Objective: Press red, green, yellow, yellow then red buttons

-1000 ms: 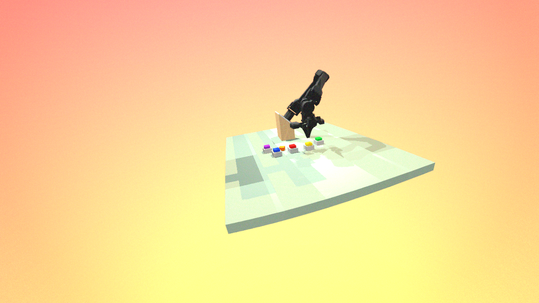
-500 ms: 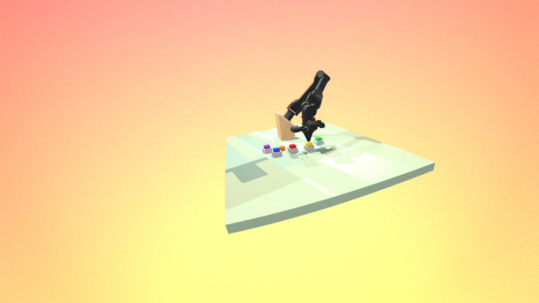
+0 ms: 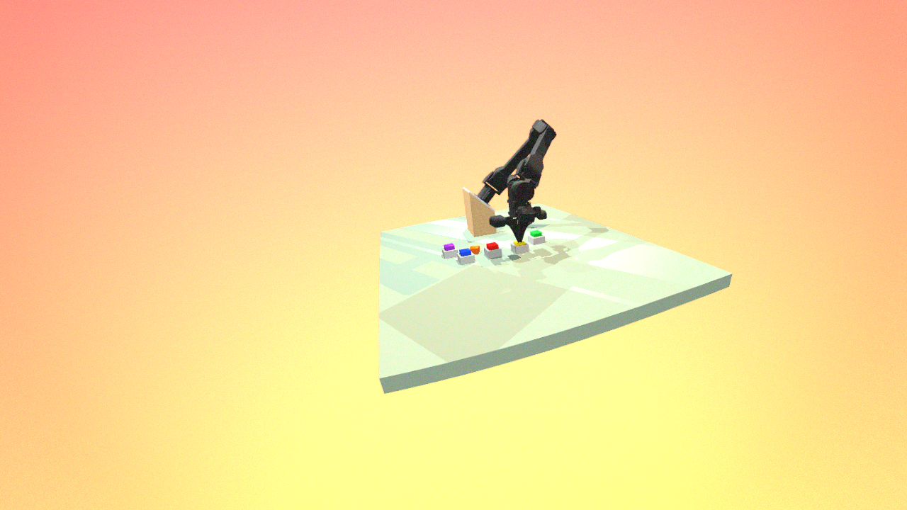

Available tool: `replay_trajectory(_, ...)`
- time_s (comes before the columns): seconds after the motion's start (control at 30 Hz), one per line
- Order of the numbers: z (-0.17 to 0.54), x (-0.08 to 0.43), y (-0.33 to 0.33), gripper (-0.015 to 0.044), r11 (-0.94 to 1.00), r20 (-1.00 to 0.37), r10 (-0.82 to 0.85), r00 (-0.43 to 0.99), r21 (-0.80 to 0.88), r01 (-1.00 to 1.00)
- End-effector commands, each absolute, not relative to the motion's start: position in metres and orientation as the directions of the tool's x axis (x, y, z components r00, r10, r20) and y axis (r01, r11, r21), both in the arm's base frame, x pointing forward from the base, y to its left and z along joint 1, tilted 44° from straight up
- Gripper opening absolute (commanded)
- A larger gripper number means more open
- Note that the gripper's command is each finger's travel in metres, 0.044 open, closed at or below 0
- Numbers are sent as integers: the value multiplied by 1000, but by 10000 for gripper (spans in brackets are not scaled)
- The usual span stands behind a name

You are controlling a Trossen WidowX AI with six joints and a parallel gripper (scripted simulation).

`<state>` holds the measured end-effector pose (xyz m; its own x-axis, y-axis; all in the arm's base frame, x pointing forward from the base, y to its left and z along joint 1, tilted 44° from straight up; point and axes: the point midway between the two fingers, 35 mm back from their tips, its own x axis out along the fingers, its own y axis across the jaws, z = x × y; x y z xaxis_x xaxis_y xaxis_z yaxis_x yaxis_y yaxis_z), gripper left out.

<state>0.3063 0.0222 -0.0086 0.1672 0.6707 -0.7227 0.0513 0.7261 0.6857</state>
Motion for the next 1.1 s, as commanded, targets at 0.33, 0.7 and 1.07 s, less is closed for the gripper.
replay_trajectory(0.33,-10,304,24,20,722,-721,674,162,689,59)
replay_trajectory(0.7,13,299,2,20,724,-722,673,161,688,60)
replay_trajectory(1.07,1,302,13,20,724,-722,673,162,688,60)
